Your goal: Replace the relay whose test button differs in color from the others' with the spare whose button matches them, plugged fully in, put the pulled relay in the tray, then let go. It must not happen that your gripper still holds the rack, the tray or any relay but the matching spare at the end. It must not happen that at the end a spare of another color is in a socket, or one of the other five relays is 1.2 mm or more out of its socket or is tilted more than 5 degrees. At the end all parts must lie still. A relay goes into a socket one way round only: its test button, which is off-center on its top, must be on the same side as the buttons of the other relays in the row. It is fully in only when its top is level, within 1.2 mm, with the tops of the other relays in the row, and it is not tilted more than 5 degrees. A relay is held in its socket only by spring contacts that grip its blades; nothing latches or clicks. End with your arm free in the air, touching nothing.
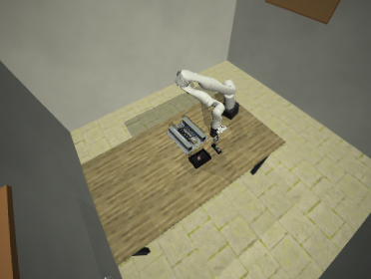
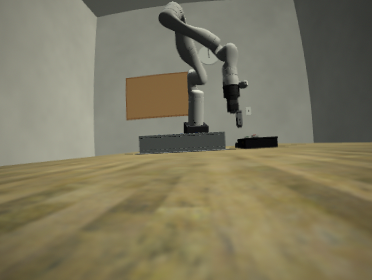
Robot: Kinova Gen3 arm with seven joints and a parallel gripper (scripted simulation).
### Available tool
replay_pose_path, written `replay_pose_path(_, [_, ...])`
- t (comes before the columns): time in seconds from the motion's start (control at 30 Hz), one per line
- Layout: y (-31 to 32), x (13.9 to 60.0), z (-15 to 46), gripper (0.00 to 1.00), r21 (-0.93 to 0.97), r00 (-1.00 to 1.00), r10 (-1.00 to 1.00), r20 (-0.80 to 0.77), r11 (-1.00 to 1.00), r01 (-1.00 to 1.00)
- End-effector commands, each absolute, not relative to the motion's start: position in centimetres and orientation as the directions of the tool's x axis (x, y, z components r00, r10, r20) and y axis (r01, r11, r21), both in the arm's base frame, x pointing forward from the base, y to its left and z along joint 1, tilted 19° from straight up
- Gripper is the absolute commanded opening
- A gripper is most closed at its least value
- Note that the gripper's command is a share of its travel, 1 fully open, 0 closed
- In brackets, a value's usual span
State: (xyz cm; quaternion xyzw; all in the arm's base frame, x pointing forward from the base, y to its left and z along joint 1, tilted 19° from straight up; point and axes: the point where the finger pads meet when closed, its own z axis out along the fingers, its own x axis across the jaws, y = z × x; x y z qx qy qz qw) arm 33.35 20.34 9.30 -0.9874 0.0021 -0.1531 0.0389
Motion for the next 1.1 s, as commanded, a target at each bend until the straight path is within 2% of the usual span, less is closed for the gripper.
replay_pose_path(0.0, [20.3, 33.4, 9.4, 0.0, -0.077, 0.953, -0.016, 0.304, -0.997, 0.008])
replay_pose_path(1.07, [19.8, 33.8, 10.1, 0.0, -0.076, 0.951, -0.024, 0.31, -0.997, 0.0])
